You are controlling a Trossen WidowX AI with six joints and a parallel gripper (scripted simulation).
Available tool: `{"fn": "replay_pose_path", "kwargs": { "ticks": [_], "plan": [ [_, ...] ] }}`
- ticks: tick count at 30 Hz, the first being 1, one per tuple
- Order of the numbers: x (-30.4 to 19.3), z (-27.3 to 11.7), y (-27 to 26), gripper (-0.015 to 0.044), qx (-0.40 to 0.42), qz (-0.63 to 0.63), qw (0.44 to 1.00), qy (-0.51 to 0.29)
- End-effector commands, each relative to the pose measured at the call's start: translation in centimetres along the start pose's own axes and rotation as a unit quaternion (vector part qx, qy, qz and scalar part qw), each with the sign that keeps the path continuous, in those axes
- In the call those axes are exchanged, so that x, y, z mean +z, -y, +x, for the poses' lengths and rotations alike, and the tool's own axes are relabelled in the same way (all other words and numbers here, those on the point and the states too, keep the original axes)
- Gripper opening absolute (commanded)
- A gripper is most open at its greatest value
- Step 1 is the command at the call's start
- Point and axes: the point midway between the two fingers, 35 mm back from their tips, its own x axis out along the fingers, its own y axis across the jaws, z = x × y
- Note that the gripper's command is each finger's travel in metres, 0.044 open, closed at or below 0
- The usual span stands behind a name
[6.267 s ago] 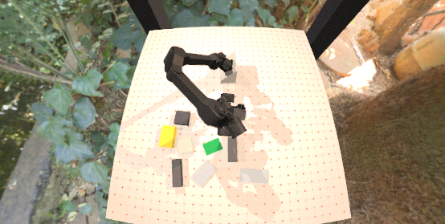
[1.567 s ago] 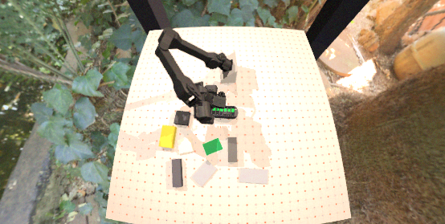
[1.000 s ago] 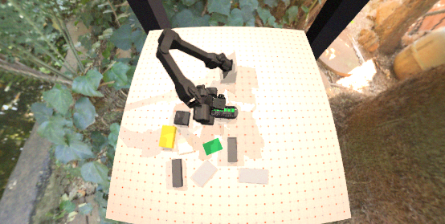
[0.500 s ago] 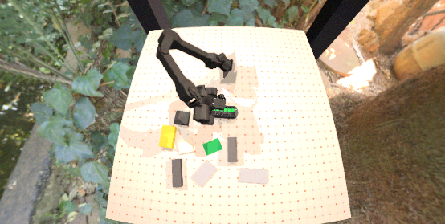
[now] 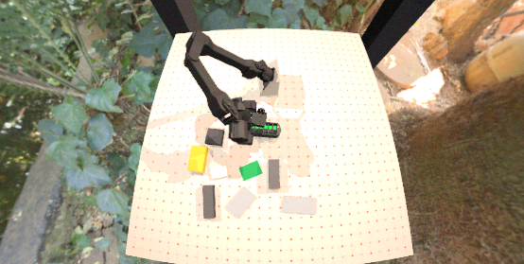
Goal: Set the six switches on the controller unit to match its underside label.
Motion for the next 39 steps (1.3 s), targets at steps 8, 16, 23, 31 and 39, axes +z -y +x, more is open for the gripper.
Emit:
{"fn": "replay_pose_path", "kwargs": {
  "ticks": [8,16,23,31,39],
  "plan": [
    [0.6,-0.8,0.0,0.0336,0.0,-0.001,1.0,-0.007],
    [1.0,-1.3,0.0,0.0336,0.0,-0.001,1.0,-0.015],
    [1.4,-1.8,0.0,0.0336,0.0,-0.001,1.0,-0.022],
    [1.8,-2.2,0.0,0.0336,0.0,-0.001,1.0,-0.031],
    [2.3,-2.7,0.0,0.0336,0.0,-0.001,0.999,-0.039]
  ]
}}
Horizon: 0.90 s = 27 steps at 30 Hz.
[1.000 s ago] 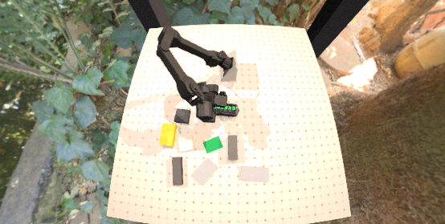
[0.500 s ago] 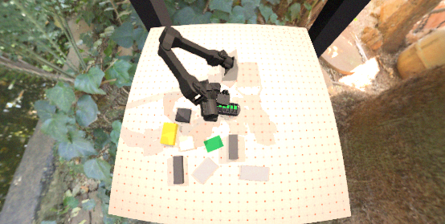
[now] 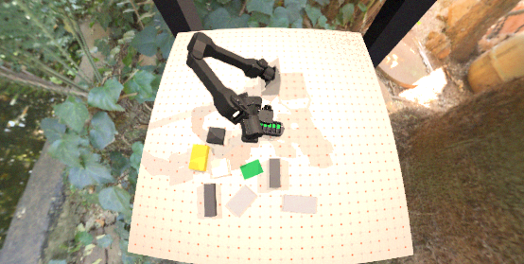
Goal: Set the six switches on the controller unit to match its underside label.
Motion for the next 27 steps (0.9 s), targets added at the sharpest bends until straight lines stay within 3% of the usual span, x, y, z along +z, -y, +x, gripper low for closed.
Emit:
{"fn": "replay_pose_path", "kwargs": {
  "ticks": [1,27],
  "plan": [
    [0.4,-0.4,0.1,0.0336,-0.001,0.001,1.0,-0.003],
    [2.0,-1.8,0.1,0.0336,-0.001,0.001,1.0,-0.029]
  ]
}}
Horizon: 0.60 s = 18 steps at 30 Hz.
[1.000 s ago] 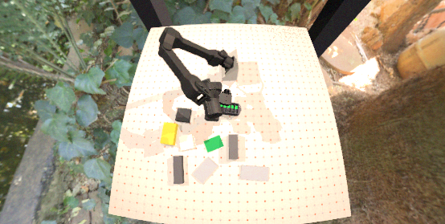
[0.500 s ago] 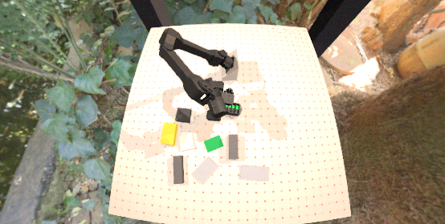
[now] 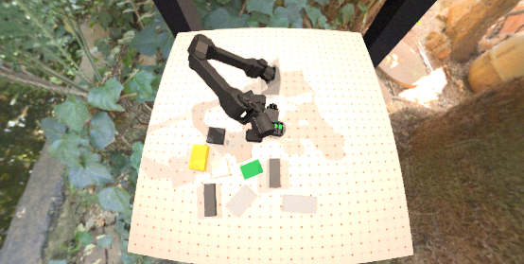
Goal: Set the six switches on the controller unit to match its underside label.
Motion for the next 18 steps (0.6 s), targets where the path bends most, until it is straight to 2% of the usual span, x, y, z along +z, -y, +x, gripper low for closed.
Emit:
{"fn": "replay_pose_path", "kwargs": {
  "ticks": [1,18],
  "plan": [
    [0.4,-0.4,0.1,0.0336,-0.002,0.001,1.0,-0.003],
    [1.5,-1.3,0.1,0.0336,-0.002,0.001,1.0,-0.02]
  ]
}}
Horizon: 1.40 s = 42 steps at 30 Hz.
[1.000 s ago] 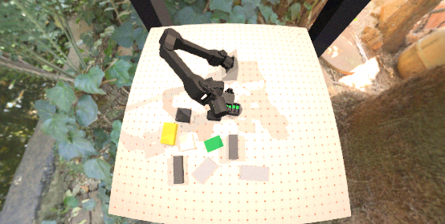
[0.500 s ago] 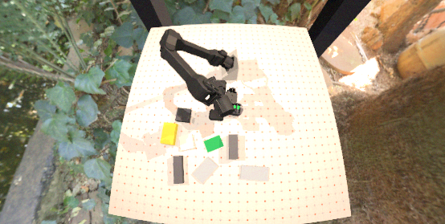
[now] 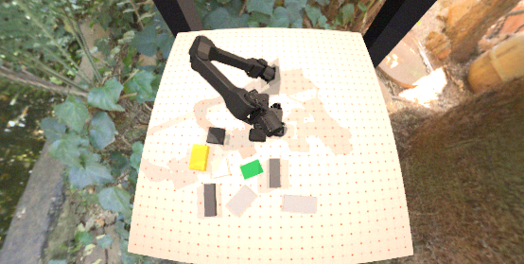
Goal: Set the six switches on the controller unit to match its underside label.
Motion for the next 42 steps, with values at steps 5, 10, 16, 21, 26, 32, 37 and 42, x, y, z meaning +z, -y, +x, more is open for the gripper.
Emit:
{"fn": "replay_pose_path", "kwargs": {
  "ticks": [5,10,16,21,26,32,37,42],
  "plan": [
    [0.7,-0.6,0.1,0.0336,-0.002,0.002,1.0,-0.007],
    [1.0,-0.8,0.1,0.0336,-0.002,0.002,1.0,-0.012],
    [1.5,-1.1,0.1,0.0336,-0.002,0.002,1.0,-0.018],
    [1.7,-1.2,0.1,0.0336,-0.002,0.002,1.0,-0.022],
    [2.0,-1.4,0.1,0.0336,-0.002,0.002,1.0,-0.026],
    [2.3,-1.6,0.1,0.0336,-0.002,0.002,1.0,-0.03],
    [2.6,-1.7,0.1,0.0336,-0.002,0.002,0.999,-0.034],
    [2.8,-1.8,0.1,0.0336,-0.002,0.002,0.999,-0.037]
  ]
}}
